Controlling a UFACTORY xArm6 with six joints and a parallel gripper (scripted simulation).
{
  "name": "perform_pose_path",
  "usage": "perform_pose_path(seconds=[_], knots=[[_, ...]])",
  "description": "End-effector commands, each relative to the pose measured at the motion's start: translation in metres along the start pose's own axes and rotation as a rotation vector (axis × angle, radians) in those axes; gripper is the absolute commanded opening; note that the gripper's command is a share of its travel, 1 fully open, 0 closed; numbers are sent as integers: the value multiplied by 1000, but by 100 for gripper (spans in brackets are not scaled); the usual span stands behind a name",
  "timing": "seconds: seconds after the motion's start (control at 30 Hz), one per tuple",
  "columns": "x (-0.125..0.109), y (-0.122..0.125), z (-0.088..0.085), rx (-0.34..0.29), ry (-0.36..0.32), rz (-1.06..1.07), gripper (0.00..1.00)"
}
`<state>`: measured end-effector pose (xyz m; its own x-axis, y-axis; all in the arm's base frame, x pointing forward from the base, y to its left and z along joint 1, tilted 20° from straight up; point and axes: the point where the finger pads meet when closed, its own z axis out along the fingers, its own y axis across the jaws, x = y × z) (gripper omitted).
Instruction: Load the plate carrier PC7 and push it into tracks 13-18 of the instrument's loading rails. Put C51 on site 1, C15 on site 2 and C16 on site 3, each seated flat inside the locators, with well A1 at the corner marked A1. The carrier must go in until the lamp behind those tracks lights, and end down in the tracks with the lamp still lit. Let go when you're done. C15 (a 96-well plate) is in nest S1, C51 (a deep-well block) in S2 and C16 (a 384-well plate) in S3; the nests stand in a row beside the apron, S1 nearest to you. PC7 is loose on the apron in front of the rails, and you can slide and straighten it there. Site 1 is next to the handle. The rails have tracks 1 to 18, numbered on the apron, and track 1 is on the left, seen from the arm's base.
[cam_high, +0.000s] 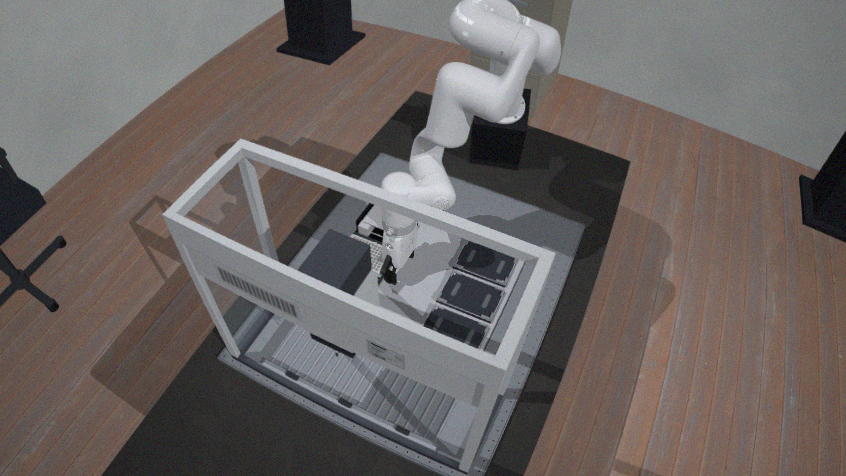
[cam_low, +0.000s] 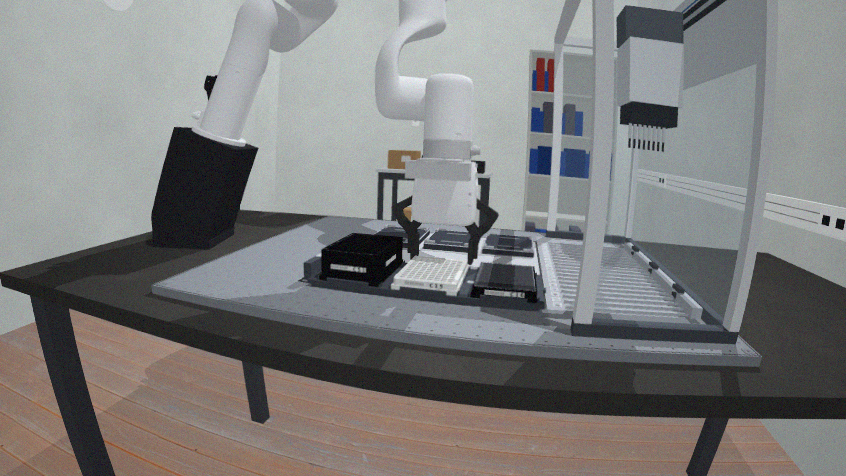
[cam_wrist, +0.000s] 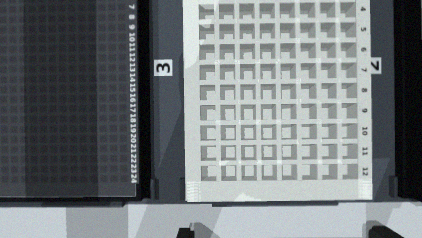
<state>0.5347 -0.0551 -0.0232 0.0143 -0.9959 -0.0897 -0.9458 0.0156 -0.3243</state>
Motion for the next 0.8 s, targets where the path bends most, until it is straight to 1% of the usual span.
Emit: perform_pose_path(seconds=[0.0, 0.53, 0.6, 0.77], knots=[[0, -2, -7, 3, 1, 0, 100], [0, -2, -32, 3, 1, 0, 100], [0, -2, -32, 3, 1, 0, 100], [0, -2, -40, 3, 1, 0, 100]])
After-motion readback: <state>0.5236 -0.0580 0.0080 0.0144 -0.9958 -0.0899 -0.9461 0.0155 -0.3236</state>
